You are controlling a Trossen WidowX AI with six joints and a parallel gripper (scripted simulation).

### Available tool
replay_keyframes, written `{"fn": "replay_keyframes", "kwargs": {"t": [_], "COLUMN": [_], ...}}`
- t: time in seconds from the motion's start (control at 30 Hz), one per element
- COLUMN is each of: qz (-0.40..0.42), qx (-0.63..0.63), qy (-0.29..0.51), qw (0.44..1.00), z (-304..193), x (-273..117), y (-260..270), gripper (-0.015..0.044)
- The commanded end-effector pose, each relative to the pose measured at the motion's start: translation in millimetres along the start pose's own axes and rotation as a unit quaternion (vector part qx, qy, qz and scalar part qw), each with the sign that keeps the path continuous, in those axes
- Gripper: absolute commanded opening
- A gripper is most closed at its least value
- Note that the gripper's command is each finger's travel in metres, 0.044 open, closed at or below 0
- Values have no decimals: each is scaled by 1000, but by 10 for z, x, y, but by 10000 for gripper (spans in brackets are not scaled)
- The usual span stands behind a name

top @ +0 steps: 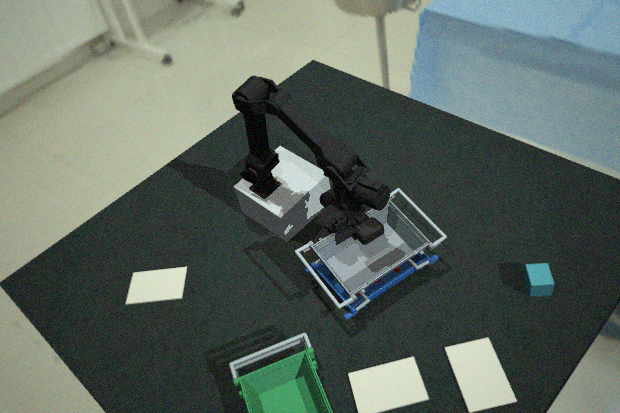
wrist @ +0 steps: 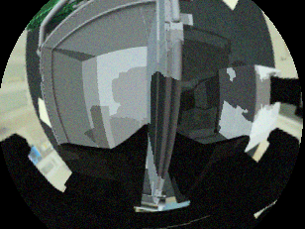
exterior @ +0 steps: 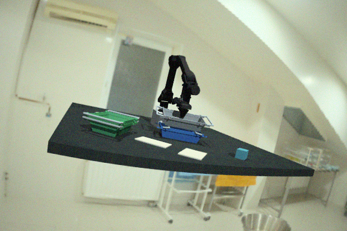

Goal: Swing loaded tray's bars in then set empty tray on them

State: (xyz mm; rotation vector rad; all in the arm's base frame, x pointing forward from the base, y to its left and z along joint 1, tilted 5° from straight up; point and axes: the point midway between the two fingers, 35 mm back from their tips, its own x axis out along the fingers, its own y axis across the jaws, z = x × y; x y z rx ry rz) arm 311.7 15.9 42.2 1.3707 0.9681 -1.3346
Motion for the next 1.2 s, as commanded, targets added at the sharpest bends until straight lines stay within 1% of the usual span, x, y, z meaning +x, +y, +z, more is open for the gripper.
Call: {"fn": "replay_keyframes", "kwargs": {"t": [0.0, 0.47, 0.5, 0.73, 1.17], "qz": [-10, -10, -1, -10, -10], "qx": [2, 2, 0, 2, 2], "qy": [0, 0, 0, 0, 0], "qw": [1000, 1000, 1000, 1000, 1000], "z": [0, 0, 0, 1, 1], "x": [40, 40, 6, 110, 114], "y": [-41, -41, -3, -61, -64], "gripper": [0, 0, 0, 0, 0]}}
